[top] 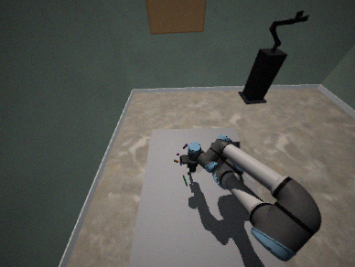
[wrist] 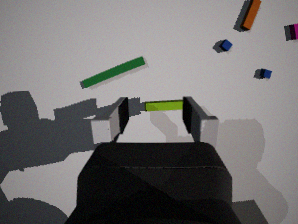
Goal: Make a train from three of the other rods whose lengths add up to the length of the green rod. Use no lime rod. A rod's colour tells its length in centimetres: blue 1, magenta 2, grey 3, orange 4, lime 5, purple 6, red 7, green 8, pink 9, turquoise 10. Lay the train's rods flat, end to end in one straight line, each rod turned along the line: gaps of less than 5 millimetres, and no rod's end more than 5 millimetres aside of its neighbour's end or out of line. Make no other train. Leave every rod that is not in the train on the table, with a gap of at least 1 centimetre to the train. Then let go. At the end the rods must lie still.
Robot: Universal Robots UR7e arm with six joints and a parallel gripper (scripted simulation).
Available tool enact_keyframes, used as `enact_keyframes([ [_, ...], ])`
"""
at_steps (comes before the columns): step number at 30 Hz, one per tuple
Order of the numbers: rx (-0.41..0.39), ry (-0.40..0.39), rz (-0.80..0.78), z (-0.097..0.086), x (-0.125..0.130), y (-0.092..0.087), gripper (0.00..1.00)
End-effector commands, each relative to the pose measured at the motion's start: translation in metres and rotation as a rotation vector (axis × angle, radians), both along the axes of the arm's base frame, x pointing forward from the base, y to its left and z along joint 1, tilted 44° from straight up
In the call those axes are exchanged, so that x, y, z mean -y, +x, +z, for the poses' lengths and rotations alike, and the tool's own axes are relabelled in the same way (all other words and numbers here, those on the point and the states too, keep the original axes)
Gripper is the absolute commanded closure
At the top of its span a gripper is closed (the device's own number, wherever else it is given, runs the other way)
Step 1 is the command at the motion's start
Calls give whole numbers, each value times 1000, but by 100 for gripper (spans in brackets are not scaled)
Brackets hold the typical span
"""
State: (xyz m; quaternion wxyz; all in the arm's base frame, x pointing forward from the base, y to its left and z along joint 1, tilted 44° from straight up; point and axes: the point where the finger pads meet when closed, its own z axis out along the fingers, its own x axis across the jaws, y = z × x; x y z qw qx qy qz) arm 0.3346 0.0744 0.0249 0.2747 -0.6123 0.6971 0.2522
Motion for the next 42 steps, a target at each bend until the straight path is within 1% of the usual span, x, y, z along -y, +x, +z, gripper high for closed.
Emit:
enact_keyframes([
  [1,1,0,0,0,0,0,0],
  [21,-1,0,-2,0,1,0,0],
  [24,-20,2,-22,-2,4,3,0],
  [26,-49,5,-52,-4,9,7,0],
  [28,-49,5,-52,-4,9,7,0],
  [33,-171,18,-181,-17,30,23,0],
  [42,-339,36,-357,-39,59,42,0],
])
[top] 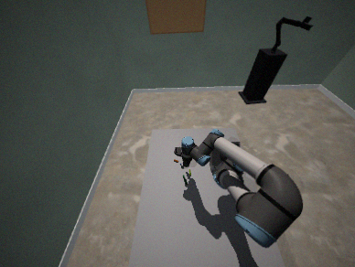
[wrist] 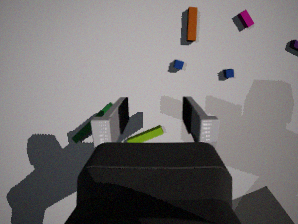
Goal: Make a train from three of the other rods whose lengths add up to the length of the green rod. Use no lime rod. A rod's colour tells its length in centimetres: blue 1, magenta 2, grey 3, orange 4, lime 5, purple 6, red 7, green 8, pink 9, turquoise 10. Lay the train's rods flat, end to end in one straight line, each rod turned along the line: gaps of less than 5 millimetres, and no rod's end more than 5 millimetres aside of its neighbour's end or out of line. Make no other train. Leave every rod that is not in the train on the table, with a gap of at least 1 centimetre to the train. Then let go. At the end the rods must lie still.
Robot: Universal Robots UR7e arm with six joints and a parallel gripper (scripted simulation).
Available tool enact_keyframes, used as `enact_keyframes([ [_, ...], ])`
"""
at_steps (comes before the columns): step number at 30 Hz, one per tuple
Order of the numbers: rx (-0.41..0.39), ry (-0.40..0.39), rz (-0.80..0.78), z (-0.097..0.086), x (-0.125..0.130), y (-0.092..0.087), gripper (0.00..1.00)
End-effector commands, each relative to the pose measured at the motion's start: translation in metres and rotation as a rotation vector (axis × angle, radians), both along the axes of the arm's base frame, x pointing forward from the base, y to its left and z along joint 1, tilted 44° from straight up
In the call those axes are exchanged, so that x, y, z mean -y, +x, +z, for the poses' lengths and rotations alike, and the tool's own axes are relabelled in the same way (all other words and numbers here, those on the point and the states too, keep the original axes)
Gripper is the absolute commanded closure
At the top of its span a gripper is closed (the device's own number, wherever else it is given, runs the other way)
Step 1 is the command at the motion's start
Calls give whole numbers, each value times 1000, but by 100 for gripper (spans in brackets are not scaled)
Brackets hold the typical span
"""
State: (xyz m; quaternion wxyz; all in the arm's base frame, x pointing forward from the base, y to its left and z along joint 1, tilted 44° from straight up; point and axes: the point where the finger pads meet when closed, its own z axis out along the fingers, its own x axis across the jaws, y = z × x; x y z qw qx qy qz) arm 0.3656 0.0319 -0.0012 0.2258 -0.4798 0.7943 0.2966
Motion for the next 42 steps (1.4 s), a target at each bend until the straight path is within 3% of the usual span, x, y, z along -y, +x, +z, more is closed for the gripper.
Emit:
enact_keyframes([
  [1,-115,12,-121,-16,19,13,0],
  [12,-190,20,-201,-28,32,21,0],
  [13,-190,20,-201,-28,32,21,46],
  [42,-190,20,-201,-28,32,21,46],
])
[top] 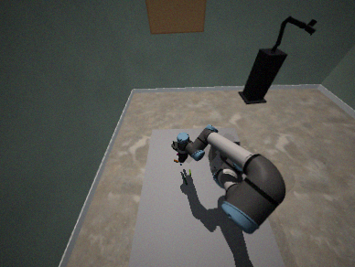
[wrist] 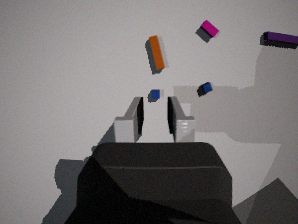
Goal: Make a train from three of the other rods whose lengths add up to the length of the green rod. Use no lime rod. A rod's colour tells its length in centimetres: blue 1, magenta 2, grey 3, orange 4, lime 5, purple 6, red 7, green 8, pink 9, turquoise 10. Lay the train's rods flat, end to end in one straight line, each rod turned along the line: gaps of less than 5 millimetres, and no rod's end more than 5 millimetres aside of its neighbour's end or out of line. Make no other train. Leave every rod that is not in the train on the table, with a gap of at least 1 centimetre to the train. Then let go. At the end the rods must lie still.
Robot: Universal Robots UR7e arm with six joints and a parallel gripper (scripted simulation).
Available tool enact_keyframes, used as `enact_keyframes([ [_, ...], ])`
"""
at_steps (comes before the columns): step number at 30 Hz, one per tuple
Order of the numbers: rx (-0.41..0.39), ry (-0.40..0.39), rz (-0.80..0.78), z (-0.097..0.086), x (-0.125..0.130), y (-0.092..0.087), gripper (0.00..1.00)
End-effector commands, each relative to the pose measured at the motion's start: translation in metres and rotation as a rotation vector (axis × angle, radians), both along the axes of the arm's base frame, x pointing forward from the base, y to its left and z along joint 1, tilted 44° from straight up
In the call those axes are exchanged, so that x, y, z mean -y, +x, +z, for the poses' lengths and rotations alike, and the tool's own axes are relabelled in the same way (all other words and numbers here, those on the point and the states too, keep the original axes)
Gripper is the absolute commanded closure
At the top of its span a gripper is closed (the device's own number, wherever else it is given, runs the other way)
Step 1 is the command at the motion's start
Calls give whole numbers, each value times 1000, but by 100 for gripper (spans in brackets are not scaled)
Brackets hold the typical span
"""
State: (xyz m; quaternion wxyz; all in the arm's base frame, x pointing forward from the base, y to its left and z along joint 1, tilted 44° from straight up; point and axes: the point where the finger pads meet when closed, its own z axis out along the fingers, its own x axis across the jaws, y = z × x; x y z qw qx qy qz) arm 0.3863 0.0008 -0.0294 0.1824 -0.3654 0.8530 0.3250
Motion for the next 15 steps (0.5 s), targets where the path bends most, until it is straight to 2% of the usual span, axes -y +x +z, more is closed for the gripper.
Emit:
enact_keyframes([
  [1,1,-1,0,0,0,0,46],
  [15,1,-1,0,-1,-1,0,46],
])
